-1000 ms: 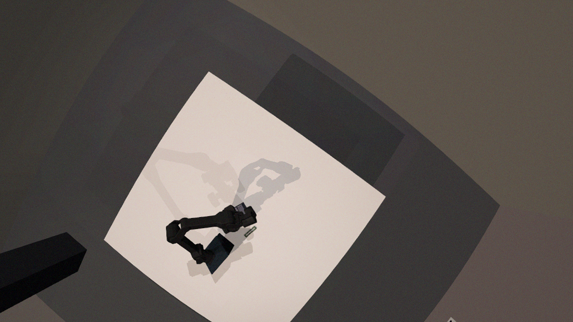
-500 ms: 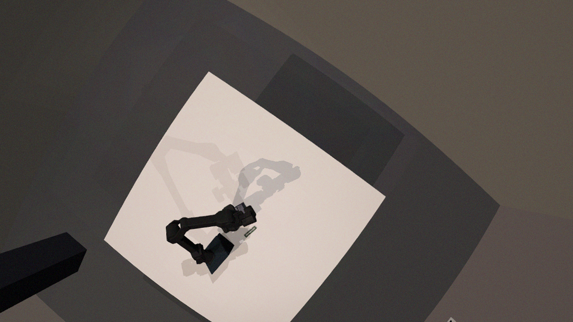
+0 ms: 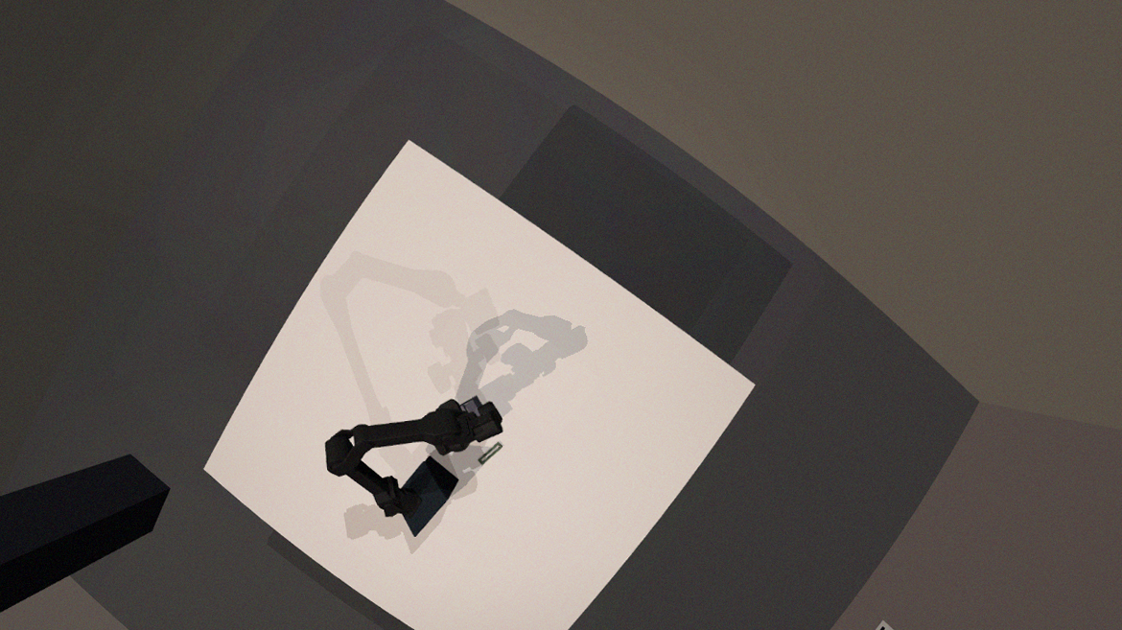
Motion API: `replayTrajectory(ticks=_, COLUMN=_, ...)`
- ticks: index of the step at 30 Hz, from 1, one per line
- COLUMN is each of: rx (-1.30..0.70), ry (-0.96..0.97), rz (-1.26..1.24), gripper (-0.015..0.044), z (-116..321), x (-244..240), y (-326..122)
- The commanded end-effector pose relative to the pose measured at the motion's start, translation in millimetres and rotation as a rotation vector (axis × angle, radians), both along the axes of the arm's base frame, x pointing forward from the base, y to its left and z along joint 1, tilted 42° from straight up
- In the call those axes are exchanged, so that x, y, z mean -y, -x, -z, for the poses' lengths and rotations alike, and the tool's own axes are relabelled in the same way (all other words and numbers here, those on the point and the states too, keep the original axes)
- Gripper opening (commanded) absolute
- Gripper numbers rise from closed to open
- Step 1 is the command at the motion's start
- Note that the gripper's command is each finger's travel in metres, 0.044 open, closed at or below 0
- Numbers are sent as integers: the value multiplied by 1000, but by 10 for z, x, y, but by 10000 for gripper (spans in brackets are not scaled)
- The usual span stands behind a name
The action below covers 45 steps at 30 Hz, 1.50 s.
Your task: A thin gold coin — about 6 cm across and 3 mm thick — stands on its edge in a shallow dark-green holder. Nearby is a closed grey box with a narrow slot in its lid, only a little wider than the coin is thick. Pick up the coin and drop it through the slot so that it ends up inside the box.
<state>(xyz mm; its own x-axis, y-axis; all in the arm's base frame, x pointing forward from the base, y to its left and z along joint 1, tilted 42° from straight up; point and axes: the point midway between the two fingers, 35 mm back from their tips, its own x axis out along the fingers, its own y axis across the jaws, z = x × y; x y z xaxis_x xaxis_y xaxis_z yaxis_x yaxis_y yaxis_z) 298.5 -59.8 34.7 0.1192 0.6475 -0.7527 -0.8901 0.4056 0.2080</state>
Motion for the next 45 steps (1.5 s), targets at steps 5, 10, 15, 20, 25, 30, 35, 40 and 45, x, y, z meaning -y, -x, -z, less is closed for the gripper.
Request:
replayTrajectory(ticks=5, rx=-6, ry=-6, rz=7, gripper=0, z=36, x=-41, y=3)
replayTrajectory(ticks=10, rx=-5, ry=-6, rz=7, gripper=0, z=57, x=-59, y=2)
replayTrajectory(ticks=15, rx=-5, ry=-6, rz=7, gripper=0, z=78, x=-76, y=-3)
replayTrajectory(ticks=20, rx=-5, ry=-6, rz=6, gripper=0, z=98, x=-93, y=-9)
replayTrajectory(ticks=25, rx=0, ry=0, rz=1, gripper=105, z=85, x=-80, y=-11)
replayTrajectory(ticks=30, rx=0, ry=0, rz=1, gripper=161, z=85, x=-80, y=-11)
replayTrajectory(ticks=35, rx=0, ry=0, rz=1, gripper=161, z=85, x=-80, y=-11)
replayTrajectory(ticks=40, rx=-1, ry=0, rz=1, gripper=266, z=3, x=-5, y=3)
replayTrajectory(ticks=45, rx=-4, ry=-1, rz=3, gripper=397, z=-116, x=99, y=28)
